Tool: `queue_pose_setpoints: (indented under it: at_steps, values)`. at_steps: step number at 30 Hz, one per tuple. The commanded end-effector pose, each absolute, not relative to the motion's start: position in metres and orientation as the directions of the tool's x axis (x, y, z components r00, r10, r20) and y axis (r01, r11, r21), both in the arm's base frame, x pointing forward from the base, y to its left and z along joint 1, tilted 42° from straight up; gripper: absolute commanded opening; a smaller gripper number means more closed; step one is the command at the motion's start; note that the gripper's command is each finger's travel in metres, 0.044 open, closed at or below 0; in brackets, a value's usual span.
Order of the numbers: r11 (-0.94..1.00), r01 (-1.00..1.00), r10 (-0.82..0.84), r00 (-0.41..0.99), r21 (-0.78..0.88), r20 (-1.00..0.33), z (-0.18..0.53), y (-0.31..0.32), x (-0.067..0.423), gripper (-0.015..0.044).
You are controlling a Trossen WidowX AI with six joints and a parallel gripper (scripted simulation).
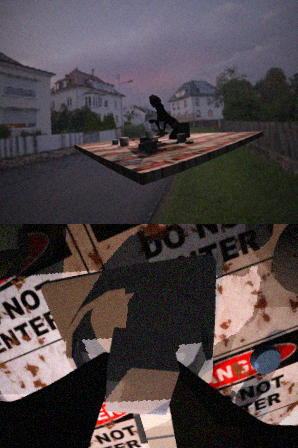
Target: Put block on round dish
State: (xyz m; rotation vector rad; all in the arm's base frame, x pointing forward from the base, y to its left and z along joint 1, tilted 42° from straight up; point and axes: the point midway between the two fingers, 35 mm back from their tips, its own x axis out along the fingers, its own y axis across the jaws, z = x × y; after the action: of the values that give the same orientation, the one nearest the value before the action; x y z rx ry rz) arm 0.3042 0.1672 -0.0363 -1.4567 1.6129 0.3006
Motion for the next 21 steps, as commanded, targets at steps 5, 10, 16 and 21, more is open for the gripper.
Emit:
queue_pose_setpoints:
  at_steps: [5, 10, 16, 21]
  values:
    - [0.276, -0.882, -0.652, 0.120, -0.382, -0.749, -0.010, 0.196, 0.302, 0.0000]
    - [0.277, -0.882, -0.652, 0.120, -0.382, -0.749, 0.008, 0.211, 0.298, 0.0000]
    - [0.277, -0.882, -0.653, 0.119, -0.382, -0.748, 0.025, 0.223, 0.293, 0.0000]
    - [0.281, -0.885, -0.642, 0.114, -0.371, -0.758, 0.035, 0.210, 0.302, 0.0000]
